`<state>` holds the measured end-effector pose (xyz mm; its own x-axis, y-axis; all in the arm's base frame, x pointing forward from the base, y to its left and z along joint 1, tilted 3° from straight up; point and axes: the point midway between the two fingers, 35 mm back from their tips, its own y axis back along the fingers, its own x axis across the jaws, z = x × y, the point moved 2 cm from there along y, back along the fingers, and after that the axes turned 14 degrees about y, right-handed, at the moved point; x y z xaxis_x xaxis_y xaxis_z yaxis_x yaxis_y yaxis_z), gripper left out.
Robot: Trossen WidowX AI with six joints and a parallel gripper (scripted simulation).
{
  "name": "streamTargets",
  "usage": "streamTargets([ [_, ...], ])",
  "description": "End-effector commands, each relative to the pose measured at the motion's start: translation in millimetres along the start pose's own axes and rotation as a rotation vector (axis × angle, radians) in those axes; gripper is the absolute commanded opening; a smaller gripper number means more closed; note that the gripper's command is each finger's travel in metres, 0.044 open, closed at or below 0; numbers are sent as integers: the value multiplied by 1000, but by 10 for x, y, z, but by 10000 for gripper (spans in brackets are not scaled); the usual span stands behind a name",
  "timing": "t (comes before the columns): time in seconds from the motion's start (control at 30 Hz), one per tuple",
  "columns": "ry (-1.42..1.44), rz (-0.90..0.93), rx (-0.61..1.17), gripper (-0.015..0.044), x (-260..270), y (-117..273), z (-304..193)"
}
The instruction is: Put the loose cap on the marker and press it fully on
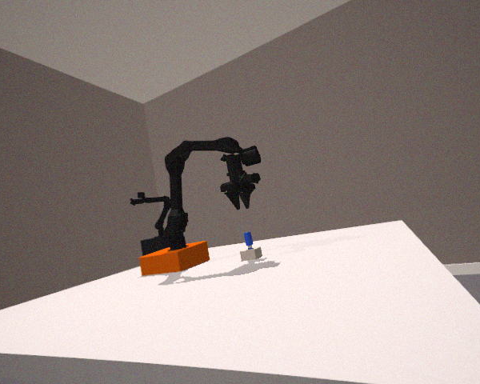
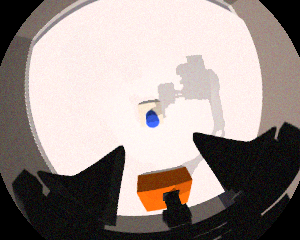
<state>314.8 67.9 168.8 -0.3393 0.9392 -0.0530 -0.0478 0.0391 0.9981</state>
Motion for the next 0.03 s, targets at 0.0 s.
streamTargets([
  [0.0, -5, 0, 4, 440, 1, -2, -4],
])
